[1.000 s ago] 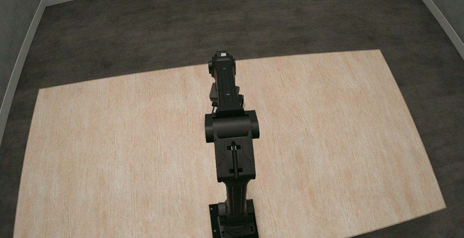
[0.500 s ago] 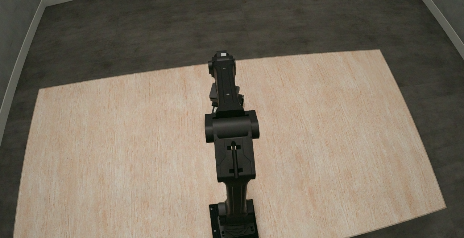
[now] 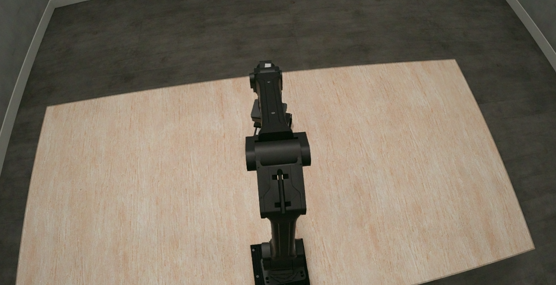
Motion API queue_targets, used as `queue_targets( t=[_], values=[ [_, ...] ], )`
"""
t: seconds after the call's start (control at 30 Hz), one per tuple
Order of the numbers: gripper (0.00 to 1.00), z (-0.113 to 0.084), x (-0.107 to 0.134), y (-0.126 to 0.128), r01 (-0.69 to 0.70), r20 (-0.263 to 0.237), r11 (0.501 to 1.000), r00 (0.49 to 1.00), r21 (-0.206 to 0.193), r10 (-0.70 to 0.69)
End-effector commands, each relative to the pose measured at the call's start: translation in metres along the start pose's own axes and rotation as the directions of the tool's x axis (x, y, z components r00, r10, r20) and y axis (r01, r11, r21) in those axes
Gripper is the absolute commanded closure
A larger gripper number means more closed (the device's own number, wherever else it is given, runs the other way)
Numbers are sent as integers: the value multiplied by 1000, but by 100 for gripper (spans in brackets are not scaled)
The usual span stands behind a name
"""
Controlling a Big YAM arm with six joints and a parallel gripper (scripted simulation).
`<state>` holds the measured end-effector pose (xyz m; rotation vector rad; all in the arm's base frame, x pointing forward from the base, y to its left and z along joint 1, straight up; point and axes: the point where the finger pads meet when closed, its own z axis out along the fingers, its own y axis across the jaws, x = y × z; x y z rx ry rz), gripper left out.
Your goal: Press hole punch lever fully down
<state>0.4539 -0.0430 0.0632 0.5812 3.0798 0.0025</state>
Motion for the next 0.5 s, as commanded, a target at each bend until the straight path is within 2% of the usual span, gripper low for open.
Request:
queue_targets(
  t=[0.0,0.47],
  values=[
    [100,10,0,6,-1,-4,1000,1000,-2,1],
    [100,19,1,5,-2,-4,1000,1000,-2,2]
  ],
)
